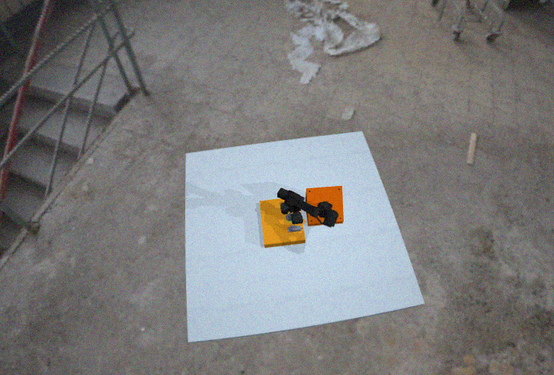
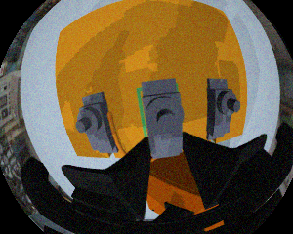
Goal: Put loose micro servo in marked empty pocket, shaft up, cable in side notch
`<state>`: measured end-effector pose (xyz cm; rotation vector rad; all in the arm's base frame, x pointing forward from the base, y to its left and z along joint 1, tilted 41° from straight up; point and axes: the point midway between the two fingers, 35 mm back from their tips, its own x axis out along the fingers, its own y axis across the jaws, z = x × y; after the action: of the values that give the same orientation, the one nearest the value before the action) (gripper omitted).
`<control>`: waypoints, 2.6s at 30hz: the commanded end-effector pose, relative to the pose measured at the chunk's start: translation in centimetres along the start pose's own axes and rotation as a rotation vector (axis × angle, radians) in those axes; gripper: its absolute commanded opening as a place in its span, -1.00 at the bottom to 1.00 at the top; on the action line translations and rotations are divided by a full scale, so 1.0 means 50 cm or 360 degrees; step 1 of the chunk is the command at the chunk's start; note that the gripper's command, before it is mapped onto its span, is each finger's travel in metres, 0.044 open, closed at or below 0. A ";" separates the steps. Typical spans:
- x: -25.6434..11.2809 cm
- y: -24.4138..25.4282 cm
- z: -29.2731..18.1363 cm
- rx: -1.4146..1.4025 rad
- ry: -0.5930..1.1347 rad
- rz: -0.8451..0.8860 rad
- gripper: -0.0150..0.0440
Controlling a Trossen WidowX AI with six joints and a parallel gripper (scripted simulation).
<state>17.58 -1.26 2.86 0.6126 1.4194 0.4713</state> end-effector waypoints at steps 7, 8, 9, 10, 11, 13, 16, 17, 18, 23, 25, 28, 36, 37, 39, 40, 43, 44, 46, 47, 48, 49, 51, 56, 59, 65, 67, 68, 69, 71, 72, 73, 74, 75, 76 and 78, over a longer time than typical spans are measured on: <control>0.020 0.000 0.000 0.0007 -0.0004 0.0006 -0.49; 0.022 0.001 0.000 0.0007 -0.0004 0.0006 -0.49; 0.024 0.001 0.000 0.0007 -0.0004 0.0006 -0.49; 0.026 0.001 0.000 0.0007 -0.0004 0.0007 -0.49; 0.028 0.001 0.000 0.0007 -0.0004 0.0007 -0.49; 0.032 0.001 0.000 0.0007 -0.0004 0.0007 -0.49; 0.037 0.001 0.000 0.0007 -0.0004 0.0007 -0.49; 0.035 0.000 0.000 0.0007 -0.0004 0.0007 -0.40; 0.033 0.000 0.000 0.0007 -0.0004 0.0007 -0.31; 0.033 0.000 -0.001 0.0007 -0.0004 0.0007 0.13; 0.029 0.000 -0.001 0.0007 -0.0004 0.0006 0.14; -0.002 -0.001 -0.001 0.0008 -0.0004 0.0004 0.14; -0.031 0.001 -0.008 0.0019 -0.0002 0.0013 0.23; -0.035 0.000 -0.002 0.0018 -0.0002 0.0013 0.32; -0.048 -0.001 0.017 0.0018 -0.0003 0.0012 0.50; -0.057 -0.001 0.031 0.0017 -0.0003 0.0011 0.59; -0.090 -0.003 0.084 0.0013 -0.0005 0.0008 0.86; -0.102 -0.003 0.102 0.0012 -0.0006 0.0006 0.94; -0.123 -0.003 0.139 0.0009 -0.0007 0.0005 1.00; -0.133 -0.002 0.157 0.0007 -0.0008 0.0004 1.00; -0.143 -0.002 0.174 0.0006 -0.0008 0.0003 1.00; -0.153 -0.001 0.192 0.0005 -0.0009 0.0003 1.00; -0.165 0.000 0.214 0.0003 -0.0010 0.0002 1.00; -0.192 0.000 0.212 -0.0002 -0.0012 -0.0001 1.00; -0.243 0.002 0.199 -0.0010 -0.0016 -0.0003 1.00; -0.258 0.003 0.195 -0.0012 -0.0016 -0.0003 1.00; -0.258 0.003 0.195 -0.0012 -0.0016 -0.0003 1.00; -0.258 0.003 0.195 -0.0012 -0.0016 -0.0003 1.00; -0.258 0.003 0.195 -0.0012 -0.0016 -0.0003 1.00; -0.258 0.003 0.195 -0.0012 -0.0016 -0.0003 1.00; -0.258 0.003 0.195 -0.0012 -0.0016 -0.0003 1.00; -0.258 0.003 0.195 -0.0012 -0.0016 -0.0003 1.00; -0.258 0.003 0.195 -0.0012 -0.0016 -0.0003 1.00; -0.258 0.003 0.195 -0.0012 -0.0016 -0.0003 1.00; -0.258 0.003 0.195 -0.0012 -0.0016 -0.0003 1.00; -0.258 0.003 0.195 -0.0012 -0.0016 -0.0003 1.00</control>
<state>25.93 -10.41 13.14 0.6125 1.4074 0.4709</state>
